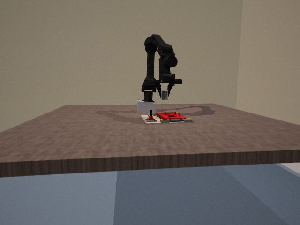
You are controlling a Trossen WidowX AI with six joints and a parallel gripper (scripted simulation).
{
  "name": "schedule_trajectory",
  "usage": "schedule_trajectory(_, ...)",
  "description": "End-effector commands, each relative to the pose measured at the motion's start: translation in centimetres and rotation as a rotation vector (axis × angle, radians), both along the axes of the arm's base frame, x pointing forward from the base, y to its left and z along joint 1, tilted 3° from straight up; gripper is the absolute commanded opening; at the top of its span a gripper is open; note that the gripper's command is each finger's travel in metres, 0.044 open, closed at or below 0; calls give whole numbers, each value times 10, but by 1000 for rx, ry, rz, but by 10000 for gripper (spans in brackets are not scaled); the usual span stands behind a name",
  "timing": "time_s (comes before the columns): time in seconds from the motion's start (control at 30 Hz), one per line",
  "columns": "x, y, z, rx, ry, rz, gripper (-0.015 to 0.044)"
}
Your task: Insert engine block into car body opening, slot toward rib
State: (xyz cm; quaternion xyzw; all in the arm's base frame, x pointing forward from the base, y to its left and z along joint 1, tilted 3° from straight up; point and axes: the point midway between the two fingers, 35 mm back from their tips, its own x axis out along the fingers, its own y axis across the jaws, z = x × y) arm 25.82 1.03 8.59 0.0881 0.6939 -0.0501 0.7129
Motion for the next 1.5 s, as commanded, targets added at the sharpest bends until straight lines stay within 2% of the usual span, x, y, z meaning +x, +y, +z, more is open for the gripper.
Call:
schedule_trajectory(0.0, -1, 1, -8, 3, 8, -43, 0)
schedule_trajectory(1.47, 1, 5, -87, 4, 8, -43, 0)
